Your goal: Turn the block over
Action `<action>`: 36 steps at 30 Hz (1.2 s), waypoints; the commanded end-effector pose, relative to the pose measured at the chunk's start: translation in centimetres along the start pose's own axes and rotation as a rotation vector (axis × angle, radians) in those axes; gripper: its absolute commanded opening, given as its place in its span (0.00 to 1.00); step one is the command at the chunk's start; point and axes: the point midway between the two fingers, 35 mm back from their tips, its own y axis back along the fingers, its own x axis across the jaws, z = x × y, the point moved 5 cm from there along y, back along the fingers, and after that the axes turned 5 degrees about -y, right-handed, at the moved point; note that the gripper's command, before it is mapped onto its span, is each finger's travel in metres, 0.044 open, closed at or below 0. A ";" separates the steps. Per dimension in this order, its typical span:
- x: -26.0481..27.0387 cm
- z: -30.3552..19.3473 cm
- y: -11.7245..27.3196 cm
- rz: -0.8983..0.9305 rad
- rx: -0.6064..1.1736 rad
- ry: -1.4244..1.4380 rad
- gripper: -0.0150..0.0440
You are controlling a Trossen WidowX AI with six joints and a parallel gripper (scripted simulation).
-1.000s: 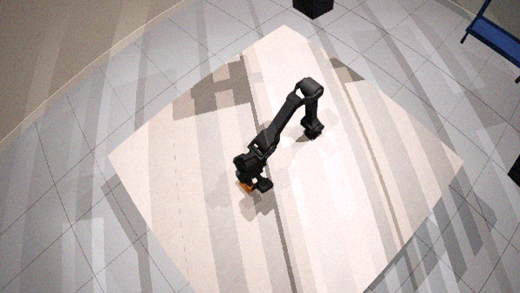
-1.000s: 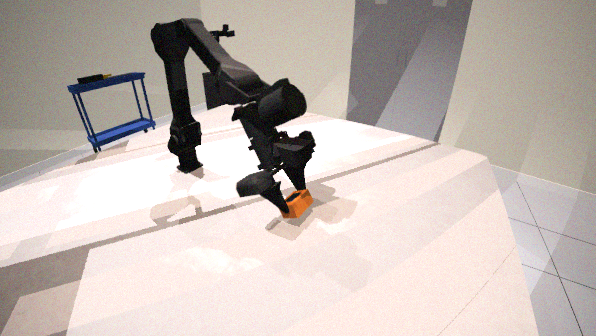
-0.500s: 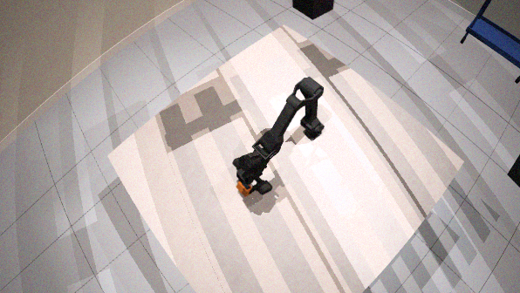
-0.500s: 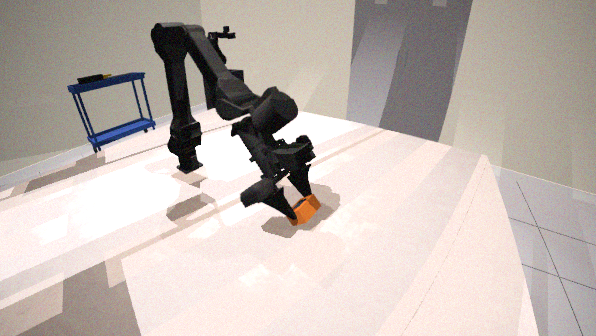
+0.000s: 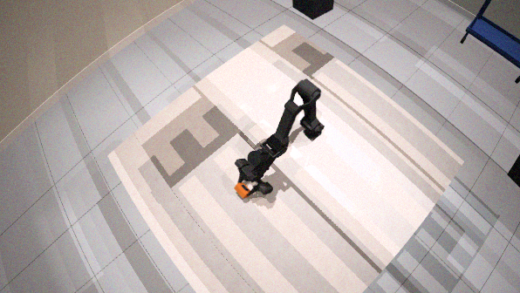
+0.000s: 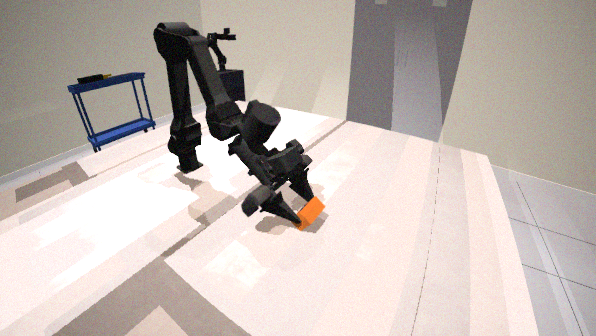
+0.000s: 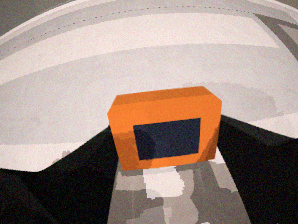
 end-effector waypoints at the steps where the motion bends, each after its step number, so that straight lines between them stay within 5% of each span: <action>1: -0.1 -1.2 0.1 0.009 -0.046 0.000 0.25; 29: -0.1 -2.2 1.5 0.023 -0.208 0.000 0.25; 36: -0.1 -2.2 1.5 0.023 -0.208 0.000 0.57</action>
